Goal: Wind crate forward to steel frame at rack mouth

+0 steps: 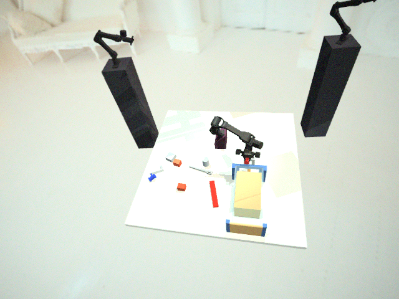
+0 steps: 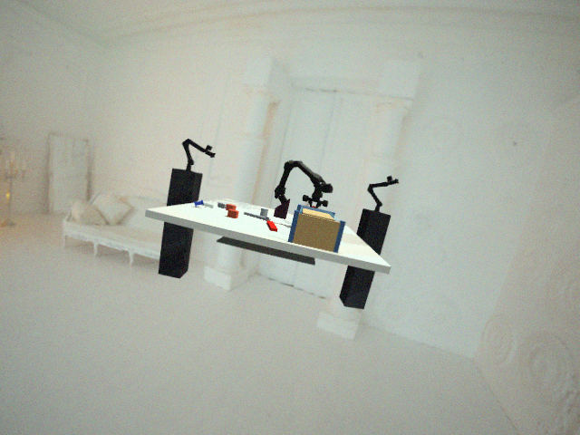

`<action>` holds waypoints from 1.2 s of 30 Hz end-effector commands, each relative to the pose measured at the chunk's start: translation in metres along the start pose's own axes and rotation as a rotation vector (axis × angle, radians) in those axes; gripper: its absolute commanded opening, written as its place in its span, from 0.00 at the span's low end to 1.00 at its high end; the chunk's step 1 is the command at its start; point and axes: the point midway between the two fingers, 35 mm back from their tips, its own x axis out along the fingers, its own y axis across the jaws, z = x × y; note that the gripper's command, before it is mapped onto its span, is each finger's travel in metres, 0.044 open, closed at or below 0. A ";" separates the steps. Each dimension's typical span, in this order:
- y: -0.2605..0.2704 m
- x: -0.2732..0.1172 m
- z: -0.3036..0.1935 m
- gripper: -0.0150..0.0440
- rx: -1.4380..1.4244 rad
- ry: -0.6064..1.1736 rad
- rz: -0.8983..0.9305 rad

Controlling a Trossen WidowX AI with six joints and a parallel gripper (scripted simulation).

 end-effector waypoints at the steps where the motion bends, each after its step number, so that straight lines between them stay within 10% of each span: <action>1: 0.014 -0.001 -0.002 0.25 0.020 0.008 0.025; 36: 0.057 -0.009 -0.013 0.25 0.022 0.009 0.029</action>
